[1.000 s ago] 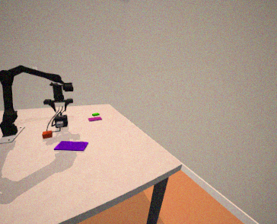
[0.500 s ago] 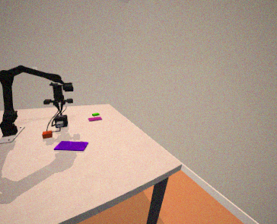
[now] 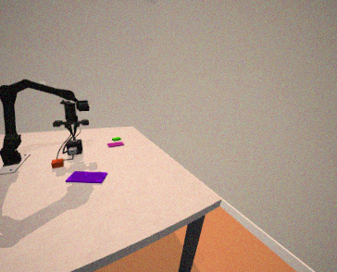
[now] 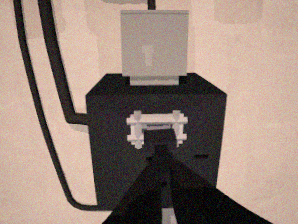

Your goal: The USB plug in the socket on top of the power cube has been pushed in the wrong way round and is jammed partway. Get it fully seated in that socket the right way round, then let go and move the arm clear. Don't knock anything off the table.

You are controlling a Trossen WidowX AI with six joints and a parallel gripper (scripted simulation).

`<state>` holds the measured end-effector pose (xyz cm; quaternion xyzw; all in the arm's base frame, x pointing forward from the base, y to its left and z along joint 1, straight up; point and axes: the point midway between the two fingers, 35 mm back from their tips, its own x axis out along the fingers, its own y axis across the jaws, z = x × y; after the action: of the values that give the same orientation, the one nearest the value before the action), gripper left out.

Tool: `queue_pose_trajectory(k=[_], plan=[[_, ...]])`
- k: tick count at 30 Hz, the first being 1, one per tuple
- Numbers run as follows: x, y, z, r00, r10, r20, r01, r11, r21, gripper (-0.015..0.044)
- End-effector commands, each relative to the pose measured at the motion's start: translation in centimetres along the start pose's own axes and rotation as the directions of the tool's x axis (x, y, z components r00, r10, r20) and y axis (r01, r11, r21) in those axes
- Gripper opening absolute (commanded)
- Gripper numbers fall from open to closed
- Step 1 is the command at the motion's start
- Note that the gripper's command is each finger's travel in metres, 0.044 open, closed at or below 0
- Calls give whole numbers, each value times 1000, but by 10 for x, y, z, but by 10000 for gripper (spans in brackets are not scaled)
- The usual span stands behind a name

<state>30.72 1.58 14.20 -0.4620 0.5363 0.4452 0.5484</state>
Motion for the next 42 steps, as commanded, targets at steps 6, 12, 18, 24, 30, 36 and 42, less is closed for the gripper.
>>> queue_pose_trajectory(k=[6,12,18,24,30,36,42], plan=[[-6,0,0,1000,0,0,0,1000,0,0],[-10,0,0,1000,0,0,0,1000,0,0],[-14,0,0,1000,0,0,0,1000,0,0],[-18,0,0,1000,0,0,0,1000,0,0],[-22,0,0,1000,0,0,0,1000,0,0],[-26,0,0,1000,0,0,0,1000,0,0],[-30,0,0,1000,0,0,0,1000,0,0]])
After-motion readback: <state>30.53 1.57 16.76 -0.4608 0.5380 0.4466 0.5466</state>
